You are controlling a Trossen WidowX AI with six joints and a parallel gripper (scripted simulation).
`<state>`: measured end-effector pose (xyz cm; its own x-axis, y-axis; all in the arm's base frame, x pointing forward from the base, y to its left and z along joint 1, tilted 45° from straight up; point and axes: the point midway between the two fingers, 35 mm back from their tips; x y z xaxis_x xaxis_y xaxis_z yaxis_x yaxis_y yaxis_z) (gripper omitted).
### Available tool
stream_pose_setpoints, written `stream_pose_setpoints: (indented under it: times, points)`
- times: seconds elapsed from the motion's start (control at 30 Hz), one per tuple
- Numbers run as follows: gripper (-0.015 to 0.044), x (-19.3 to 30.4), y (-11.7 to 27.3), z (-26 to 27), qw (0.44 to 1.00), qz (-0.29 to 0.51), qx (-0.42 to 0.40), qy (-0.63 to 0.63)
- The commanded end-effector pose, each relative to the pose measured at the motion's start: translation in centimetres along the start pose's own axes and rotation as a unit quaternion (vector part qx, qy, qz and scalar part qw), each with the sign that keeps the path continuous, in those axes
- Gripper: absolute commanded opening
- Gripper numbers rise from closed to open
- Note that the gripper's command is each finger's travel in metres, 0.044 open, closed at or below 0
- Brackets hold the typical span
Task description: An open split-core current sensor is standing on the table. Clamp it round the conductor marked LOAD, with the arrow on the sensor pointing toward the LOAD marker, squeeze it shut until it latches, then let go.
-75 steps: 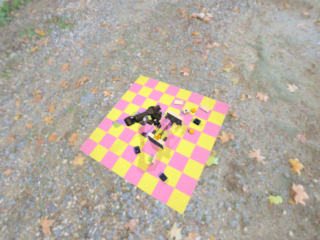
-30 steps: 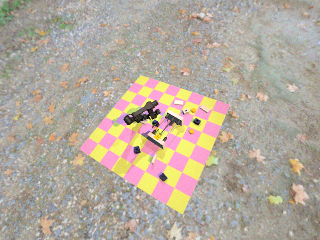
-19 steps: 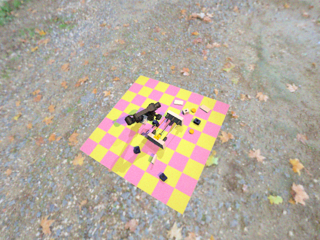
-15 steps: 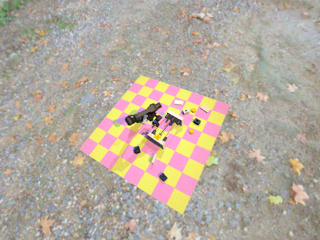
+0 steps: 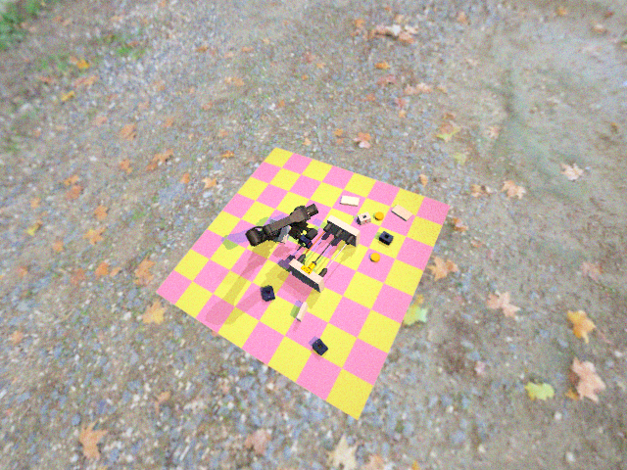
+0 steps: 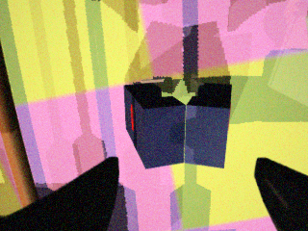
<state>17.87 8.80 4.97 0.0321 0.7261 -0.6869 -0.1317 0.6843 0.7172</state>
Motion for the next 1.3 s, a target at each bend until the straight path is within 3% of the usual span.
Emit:
stream_pose_setpoints:
  times: [0.0,0.67,1.27]
  points:
    - [0.0320,0.0,-0.7,-0.1,1.000,-0.002,-0.001,0.004]
    - [0.0320,-0.2,-3.8,-0.2,1.000,-0.003,-0.001,0.003]
    - [0.0200,-0.1,-3.4,-0.1,1.000,-0.001,0.000,-0.001]
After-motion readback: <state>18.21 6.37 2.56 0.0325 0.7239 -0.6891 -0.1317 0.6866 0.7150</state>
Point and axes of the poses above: the point midway between the two fingers, 35 mm back from their tips, its own y axis back along the fingers, its own z axis across the jaws, x = y × z, and after that the axes turned 9 degrees about y, right-handed
